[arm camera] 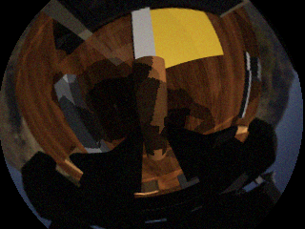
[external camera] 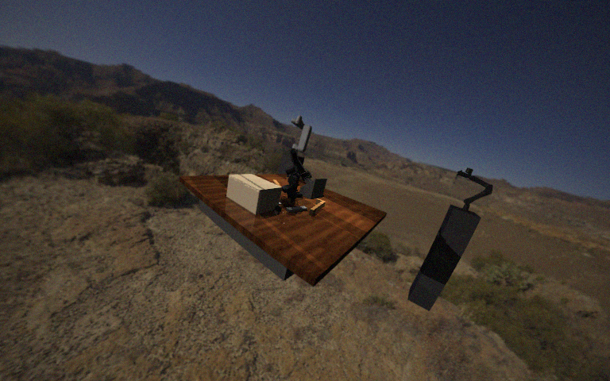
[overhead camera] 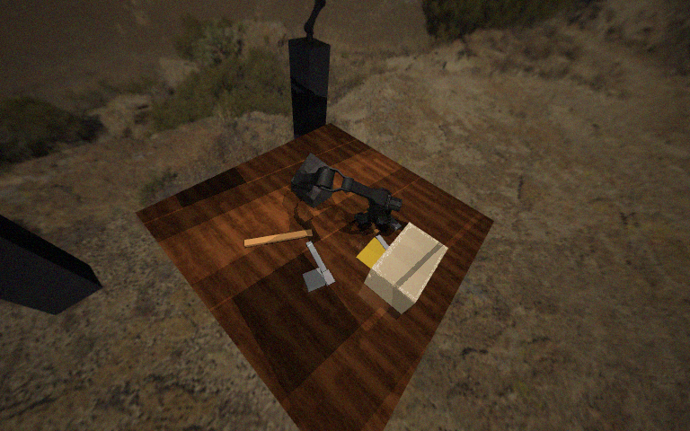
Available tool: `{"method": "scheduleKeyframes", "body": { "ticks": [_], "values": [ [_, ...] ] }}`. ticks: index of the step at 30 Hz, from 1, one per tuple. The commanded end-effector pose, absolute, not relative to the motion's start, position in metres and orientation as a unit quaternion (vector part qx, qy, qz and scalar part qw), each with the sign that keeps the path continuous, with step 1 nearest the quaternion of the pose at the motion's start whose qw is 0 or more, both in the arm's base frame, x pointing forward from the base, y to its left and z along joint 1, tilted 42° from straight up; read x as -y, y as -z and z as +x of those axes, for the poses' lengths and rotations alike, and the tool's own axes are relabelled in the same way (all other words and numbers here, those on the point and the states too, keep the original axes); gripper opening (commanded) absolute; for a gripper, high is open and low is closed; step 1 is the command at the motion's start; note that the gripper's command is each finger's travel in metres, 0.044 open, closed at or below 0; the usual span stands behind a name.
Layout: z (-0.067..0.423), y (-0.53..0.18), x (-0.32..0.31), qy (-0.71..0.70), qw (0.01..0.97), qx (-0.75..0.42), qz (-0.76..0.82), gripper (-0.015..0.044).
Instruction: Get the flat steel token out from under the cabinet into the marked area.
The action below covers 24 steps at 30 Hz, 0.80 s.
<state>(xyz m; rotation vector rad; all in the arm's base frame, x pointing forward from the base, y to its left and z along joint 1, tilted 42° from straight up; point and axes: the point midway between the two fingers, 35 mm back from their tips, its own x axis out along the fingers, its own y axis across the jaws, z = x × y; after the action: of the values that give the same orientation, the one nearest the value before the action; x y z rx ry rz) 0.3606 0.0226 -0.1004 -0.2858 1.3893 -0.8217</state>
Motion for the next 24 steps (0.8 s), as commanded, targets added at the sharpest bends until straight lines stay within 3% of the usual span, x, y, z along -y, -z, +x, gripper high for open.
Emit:
{"method": "scheduleKeyframes", "body": {
  "ticks": [1,24],
  "values": [
    [0.368,0.099,-0.021,0.366,0.683,-0.619,-0.126,0.0],
    [0.391,0.094,-0.014,0.366,0.684,-0.619,-0.126,0.0]
  ]
}}
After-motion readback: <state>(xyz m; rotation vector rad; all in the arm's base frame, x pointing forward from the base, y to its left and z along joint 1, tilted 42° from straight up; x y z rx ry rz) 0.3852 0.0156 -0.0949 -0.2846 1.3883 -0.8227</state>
